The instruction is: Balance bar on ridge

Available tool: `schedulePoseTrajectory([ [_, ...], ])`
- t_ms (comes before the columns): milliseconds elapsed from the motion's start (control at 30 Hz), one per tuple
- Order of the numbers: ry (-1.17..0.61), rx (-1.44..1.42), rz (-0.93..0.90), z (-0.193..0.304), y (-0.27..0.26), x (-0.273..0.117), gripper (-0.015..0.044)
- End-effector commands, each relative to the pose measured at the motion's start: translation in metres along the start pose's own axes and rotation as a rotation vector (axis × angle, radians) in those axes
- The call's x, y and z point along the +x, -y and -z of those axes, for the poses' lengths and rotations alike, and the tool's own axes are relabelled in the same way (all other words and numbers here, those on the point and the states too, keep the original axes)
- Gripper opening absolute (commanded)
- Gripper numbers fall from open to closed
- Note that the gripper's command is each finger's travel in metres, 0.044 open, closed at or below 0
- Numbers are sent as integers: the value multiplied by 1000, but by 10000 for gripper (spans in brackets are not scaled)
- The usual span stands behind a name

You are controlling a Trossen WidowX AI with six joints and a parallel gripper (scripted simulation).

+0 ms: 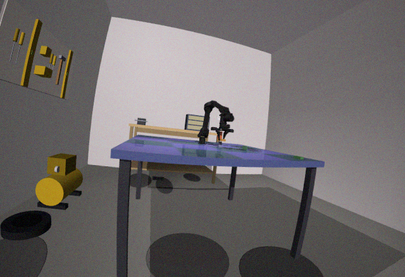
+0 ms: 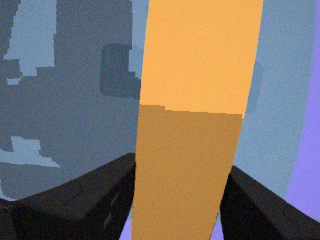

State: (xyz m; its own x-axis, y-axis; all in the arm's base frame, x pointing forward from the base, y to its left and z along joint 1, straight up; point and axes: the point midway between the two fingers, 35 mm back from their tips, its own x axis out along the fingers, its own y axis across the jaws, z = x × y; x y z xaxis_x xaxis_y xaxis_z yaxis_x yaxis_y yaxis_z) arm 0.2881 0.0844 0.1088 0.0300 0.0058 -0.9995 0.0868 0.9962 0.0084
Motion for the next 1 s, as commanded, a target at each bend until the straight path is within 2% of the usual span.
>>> schedulePoseTrajectory([
  [0, 0, -1, -3, 0, 0, 0, 0],
  [967, 0, -1, -3, 0, 0, 3, 0],
])
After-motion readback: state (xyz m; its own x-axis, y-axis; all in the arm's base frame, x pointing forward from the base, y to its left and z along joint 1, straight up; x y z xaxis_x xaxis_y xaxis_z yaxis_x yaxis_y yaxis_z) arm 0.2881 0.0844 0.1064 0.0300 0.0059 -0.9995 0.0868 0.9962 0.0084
